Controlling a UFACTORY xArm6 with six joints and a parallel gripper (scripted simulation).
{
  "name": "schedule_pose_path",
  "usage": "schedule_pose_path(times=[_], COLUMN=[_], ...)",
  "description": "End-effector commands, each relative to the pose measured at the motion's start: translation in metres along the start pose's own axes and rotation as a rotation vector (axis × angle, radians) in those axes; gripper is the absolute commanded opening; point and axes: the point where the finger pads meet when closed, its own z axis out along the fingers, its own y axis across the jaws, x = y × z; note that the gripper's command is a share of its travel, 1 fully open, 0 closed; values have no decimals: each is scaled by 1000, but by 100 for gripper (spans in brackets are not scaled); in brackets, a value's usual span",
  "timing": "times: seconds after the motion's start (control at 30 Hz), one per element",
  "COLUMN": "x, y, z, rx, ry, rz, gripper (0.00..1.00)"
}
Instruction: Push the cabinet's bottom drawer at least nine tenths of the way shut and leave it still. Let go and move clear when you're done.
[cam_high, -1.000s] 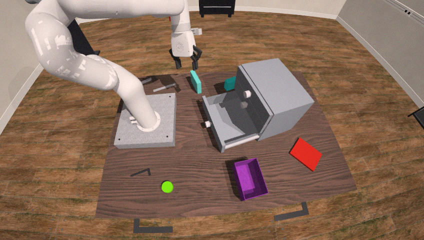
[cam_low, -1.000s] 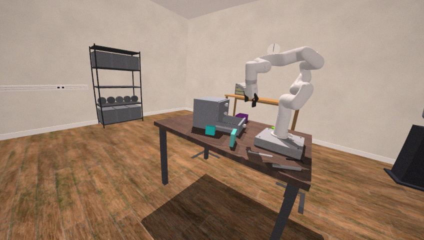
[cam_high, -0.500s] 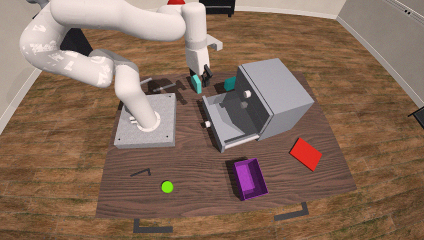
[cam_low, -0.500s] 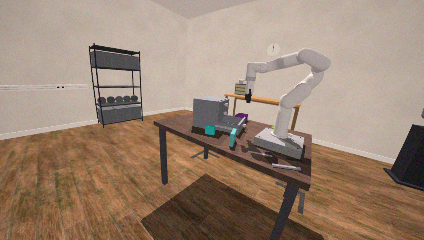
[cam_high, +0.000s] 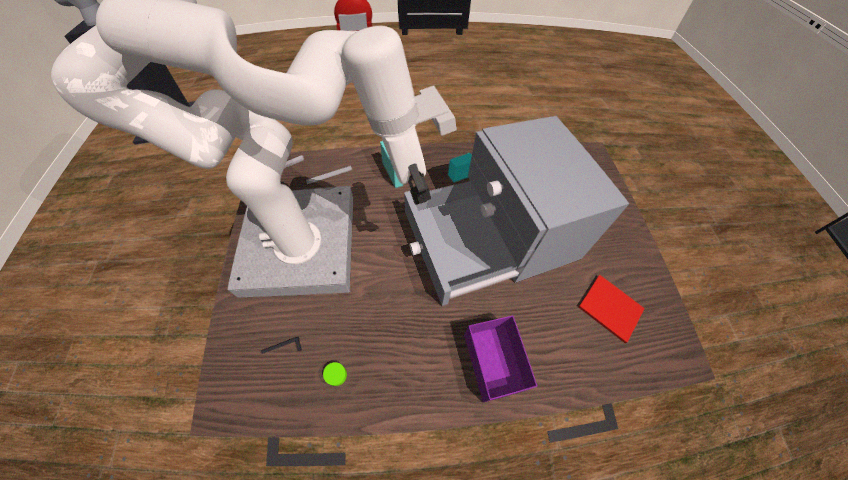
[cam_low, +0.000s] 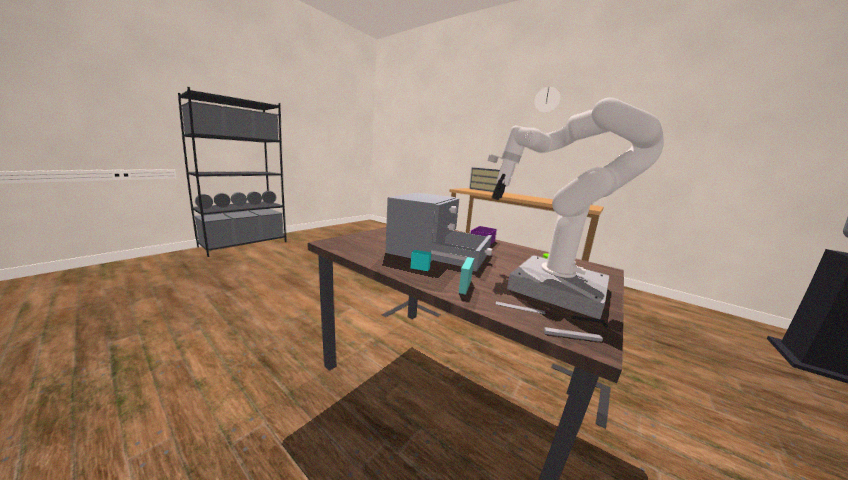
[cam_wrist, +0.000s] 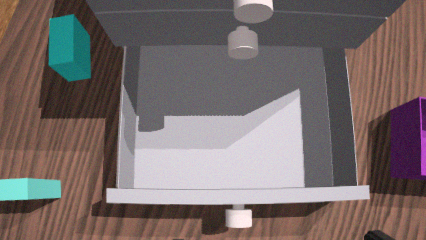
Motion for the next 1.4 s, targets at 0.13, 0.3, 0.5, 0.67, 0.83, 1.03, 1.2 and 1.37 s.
schedule_pose_path(times=[0.13, 0.3, 0.5, 0.67, 0.83, 1.03, 1.2, 1.37], x=[1, 0, -5, -12, -16, -24, -29, -31], y=[3, 3, 3, 3, 3, 4, 4, 4], z=[0, 6, 31, 63, 85, 123, 148, 160], rx=[0, -1, -1, -1, -1, -1, -1, -1], ry=[9, 6, 6, 6, 6, 6, 6, 6], rz=[8, 6, 6, 6, 6, 6, 6, 6], gripper=[100, 100, 100, 100, 100, 100, 100, 100])
